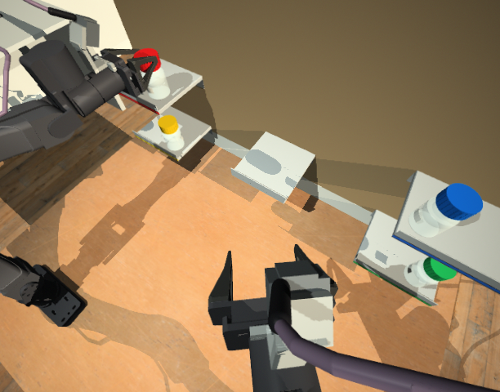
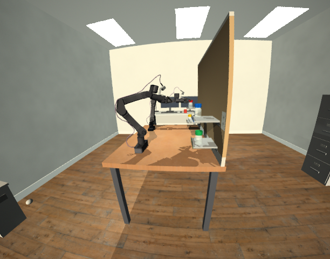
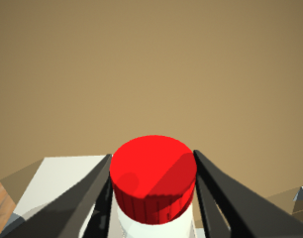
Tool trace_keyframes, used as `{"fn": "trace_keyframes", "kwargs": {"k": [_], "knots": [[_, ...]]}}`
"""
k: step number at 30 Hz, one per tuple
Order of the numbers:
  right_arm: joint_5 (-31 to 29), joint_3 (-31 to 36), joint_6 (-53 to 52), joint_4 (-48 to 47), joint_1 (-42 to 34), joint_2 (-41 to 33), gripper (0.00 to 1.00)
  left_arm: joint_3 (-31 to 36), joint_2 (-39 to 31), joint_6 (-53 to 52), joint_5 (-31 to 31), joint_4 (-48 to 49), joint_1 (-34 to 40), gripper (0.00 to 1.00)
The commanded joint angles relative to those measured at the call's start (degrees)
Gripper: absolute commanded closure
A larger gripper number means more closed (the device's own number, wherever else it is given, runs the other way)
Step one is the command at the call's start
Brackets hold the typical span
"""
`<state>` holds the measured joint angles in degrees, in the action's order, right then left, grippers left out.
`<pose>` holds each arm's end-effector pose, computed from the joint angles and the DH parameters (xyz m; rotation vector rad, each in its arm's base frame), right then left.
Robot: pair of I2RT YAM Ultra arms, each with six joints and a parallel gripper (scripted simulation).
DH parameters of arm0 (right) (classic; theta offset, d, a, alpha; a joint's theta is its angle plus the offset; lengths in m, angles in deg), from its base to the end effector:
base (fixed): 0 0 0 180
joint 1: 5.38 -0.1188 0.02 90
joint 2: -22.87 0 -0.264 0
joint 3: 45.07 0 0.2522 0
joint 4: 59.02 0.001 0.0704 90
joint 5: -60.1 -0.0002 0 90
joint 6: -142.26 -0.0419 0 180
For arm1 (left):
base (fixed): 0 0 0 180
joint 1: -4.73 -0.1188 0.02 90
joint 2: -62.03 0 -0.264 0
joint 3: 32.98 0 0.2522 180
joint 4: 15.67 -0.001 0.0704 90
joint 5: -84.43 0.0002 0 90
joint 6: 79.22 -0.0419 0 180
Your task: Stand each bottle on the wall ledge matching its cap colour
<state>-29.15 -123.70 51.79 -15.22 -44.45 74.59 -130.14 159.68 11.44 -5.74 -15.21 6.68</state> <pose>0.1456 0.1202 0.4074 -0.6348 1.7849 0.4868 0.4194 -0.0132 0.3780 0.0154 1.5713 -0.0334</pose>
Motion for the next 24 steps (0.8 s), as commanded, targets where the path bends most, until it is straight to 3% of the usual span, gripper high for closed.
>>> {"fn": "trace_keyframes", "kwargs": {"k": [1, 3, 5, 14, 24], "knots": [[-0.54, -1.86, -0.12, -0.03, -0.21, -1.12, 0.13, -0.68, -0.95, 0.59, -0.29, 3.27, -0.54, 0.51], [-0.54, -1.86, -0.12, -0.03, -0.21, -1.12, 0.13, -0.68, -0.95, 0.59, -0.29, 3.27, -0.54, 0.51], [-0.54, -1.86, -0.12, -0.03, -0.21, -1.12, 0.13, -0.68, -0.95, 0.57, -0.3, 3.27, -0.54, 0.3], [-0.54, -1.86, -0.12, -0.03, -0.21, -1.12, 0.13, 1.82, -3.05, 0.56, -0.87, 4.79, -0.11, 0.3], [-0.54, -1.86, -0.12, -0.03, -0.21, -1.12, 0.13, 9.07, -9.75, -0.05, -1.37, 3.25, 1.02, 0.3]]}}
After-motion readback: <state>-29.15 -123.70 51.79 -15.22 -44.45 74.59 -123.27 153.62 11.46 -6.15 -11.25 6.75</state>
